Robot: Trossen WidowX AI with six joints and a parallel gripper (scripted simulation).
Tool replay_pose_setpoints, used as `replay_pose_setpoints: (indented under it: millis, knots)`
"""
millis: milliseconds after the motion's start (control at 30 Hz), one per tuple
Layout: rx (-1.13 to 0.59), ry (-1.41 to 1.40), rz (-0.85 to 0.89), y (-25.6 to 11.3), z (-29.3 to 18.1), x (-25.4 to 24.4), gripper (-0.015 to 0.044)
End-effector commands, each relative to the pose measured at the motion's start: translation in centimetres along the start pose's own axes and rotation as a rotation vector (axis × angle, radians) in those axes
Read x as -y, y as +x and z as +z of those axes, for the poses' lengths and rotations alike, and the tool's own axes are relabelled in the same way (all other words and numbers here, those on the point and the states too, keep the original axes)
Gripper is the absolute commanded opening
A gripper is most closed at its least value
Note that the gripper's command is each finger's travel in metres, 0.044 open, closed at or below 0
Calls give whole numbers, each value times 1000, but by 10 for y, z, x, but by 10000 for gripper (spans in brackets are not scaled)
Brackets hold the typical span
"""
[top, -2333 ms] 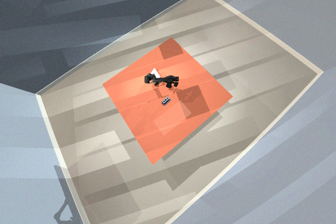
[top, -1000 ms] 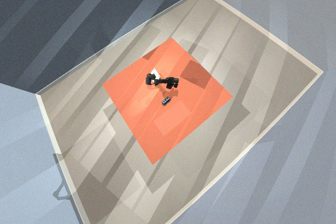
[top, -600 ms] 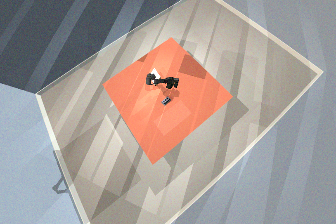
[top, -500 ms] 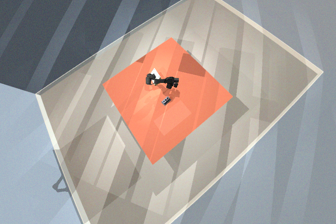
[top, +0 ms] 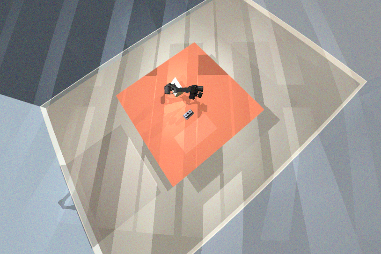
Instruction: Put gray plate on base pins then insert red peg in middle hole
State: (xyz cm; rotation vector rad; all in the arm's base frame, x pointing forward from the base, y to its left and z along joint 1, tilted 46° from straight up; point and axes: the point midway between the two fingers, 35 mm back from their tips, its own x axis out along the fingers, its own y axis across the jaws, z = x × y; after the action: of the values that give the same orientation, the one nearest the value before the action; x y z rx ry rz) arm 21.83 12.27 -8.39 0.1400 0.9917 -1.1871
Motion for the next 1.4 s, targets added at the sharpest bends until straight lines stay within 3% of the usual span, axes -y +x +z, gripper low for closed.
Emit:
replay_pose_setpoints:
  millis: [0,233,267,1367]
  knots:
    - [-8,12,9,-15,1,-2,0]
    - [-8,12,8,-38,0,-2,0]
    - [0,0,0,-25,0,-2,0]
    - [-39,9,18,-32,79,-25,0]
